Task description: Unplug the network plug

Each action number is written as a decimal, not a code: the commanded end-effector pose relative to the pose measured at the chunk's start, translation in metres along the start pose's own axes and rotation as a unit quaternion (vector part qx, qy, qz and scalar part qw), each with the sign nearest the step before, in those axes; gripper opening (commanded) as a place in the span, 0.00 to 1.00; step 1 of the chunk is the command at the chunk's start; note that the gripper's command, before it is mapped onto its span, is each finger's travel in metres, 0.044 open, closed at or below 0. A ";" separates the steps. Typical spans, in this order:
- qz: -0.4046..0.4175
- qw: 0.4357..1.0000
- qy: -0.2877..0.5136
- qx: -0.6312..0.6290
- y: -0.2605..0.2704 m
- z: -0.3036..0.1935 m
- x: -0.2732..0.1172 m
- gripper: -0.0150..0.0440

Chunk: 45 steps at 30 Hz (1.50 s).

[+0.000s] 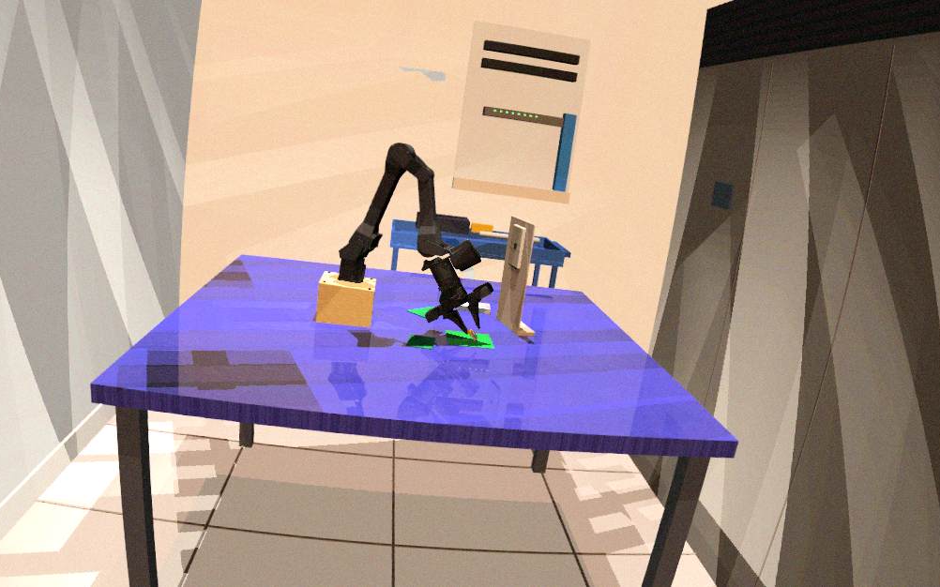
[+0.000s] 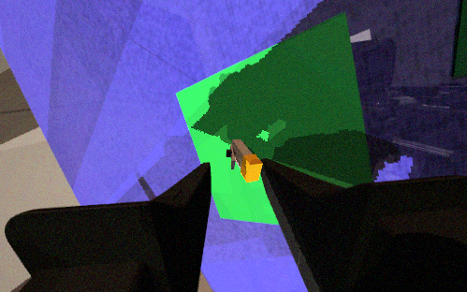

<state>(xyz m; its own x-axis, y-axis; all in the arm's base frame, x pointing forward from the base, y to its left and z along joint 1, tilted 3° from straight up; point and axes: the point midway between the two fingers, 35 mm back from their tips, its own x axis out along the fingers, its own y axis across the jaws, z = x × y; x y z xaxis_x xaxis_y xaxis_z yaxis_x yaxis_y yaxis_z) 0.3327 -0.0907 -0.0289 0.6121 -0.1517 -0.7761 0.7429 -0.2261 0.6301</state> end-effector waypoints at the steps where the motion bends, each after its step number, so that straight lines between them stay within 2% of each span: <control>1: 0.000 1.000 0.001 -0.001 0.000 0.000 -0.005 0.52; 45: -0.001 1.000 -0.001 0.001 0.014 0.003 -0.042 0.52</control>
<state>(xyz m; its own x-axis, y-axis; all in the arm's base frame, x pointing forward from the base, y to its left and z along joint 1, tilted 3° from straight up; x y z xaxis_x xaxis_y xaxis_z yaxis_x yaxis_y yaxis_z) 0.3154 -0.0903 0.0055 0.6028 -0.1540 -0.7829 0.7471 -0.2357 0.6216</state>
